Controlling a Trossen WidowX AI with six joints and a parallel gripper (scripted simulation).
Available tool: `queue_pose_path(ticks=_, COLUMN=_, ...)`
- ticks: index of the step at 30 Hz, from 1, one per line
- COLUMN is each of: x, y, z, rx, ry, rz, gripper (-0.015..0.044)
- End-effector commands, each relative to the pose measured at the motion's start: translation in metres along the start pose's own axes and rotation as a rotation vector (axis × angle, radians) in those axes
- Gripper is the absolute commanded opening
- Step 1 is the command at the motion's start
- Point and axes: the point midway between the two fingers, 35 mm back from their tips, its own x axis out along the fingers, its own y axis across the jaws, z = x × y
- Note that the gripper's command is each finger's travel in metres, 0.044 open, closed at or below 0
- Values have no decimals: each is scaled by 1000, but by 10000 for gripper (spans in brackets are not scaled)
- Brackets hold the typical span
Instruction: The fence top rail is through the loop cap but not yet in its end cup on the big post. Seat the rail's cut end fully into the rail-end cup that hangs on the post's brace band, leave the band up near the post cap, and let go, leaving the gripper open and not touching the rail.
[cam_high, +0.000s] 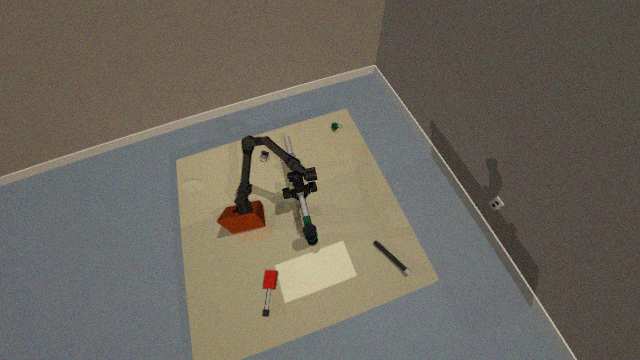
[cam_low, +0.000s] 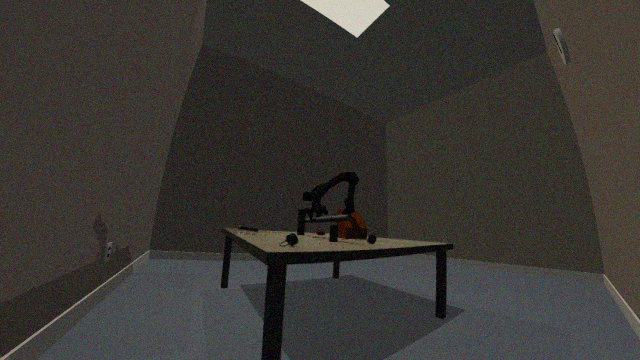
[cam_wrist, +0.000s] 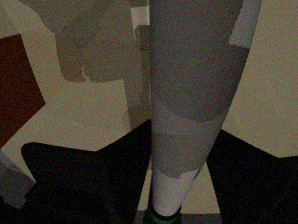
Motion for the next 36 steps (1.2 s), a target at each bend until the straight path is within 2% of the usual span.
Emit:
queue_pose_path(ticks=1, x=-1, y=-1, z=-6, rx=-1, ry=15, rz=-6, gripper=0)
queue_pose_path(ticks=36, x=1, y=0, z=-1, rx=-2, ry=-9, rz=1, gripper=0)
